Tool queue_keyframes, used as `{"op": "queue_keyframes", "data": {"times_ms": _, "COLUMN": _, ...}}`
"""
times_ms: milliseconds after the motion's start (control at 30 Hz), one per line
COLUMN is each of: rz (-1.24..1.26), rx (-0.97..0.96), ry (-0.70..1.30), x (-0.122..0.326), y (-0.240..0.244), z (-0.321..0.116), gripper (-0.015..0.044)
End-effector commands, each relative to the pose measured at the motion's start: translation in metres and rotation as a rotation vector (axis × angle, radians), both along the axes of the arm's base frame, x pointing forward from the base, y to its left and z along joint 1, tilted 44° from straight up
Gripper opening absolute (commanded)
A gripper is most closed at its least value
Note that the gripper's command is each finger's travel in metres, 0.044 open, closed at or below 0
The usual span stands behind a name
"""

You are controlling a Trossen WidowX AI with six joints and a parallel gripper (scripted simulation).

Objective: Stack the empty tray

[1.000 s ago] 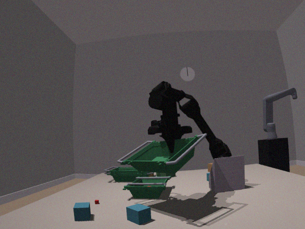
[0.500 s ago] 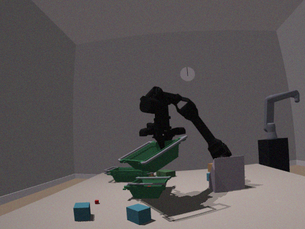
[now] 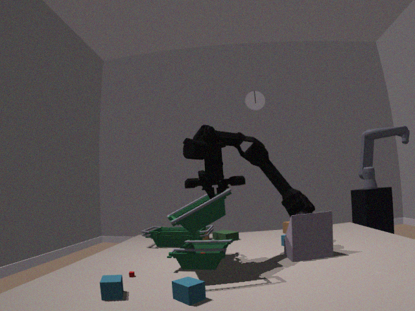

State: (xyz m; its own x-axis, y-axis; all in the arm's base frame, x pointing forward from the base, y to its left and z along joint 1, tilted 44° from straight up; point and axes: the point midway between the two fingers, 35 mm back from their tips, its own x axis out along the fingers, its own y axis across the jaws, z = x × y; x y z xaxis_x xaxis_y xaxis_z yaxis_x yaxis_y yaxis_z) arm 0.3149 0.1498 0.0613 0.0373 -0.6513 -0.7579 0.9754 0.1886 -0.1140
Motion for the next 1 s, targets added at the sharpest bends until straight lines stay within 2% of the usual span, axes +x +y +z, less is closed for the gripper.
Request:
{"op": "queue_keyframes", "data": {"times_ms": 0, "rz": -0.038, "rx": -0.002, "ry": -0.055, "x": 0.003, "y": -0.009, "z": 0.012, "gripper": 0.0}}
{"op": "queue_keyframes", "data": {"times_ms": 567, "rz": -0.259, "rx": -0.023, "ry": -0.246, "x": 0.015, "y": -0.066, "z": 0.048, "gripper": 0.0}}
{"op": "queue_keyframes", "data": {"times_ms": 967, "rz": -0.268, "rx": -0.024, "ry": -0.254, "x": 0.015, "y": -0.068, "z": 0.05, "gripper": 0.0}}
